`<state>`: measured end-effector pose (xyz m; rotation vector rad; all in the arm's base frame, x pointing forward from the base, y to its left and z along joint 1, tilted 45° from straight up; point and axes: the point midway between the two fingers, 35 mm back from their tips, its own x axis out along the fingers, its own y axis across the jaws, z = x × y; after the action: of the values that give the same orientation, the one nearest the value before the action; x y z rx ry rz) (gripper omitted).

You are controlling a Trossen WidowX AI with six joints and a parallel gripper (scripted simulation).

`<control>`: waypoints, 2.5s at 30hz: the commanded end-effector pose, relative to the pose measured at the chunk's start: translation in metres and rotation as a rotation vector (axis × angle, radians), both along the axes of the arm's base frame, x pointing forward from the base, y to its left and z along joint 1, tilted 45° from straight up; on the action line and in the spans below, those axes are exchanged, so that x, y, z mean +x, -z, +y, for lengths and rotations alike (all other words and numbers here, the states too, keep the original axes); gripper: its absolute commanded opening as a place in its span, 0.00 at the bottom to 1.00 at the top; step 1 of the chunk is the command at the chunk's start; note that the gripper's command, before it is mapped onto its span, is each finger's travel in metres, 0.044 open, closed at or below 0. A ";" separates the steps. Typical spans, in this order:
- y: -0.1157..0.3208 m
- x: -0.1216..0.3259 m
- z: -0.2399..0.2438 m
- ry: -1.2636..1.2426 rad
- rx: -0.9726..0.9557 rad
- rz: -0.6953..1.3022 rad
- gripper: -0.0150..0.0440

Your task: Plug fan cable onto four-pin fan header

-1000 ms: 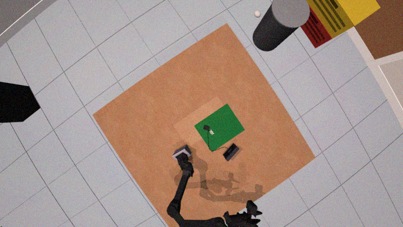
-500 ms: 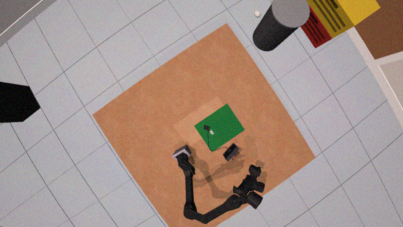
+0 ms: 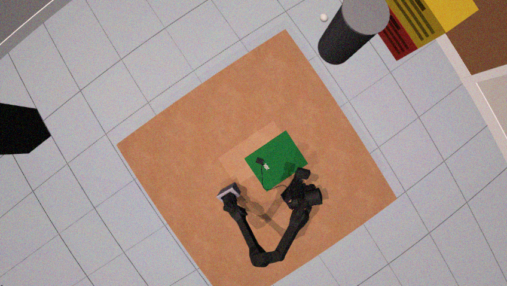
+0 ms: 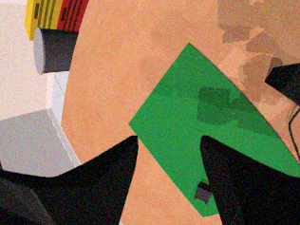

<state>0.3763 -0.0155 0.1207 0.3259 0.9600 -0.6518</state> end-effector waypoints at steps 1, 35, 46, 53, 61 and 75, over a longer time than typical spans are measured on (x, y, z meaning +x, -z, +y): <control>0.063 -0.030 0.026 0.145 0.026 0.172 0.61; 0.182 -0.115 0.020 0.442 -0.139 0.428 0.61; 0.195 -0.115 0.008 0.442 -0.139 0.427 0.61; 0.202 -0.116 0.000 0.442 -0.140 0.427 0.61; 0.208 -0.117 -0.006 0.442 -0.141 0.427 0.61; 0.207 -0.116 -0.004 0.448 -0.136 0.423 0.34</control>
<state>0.2603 -0.0199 -0.0863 0.2879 1.2508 -1.2242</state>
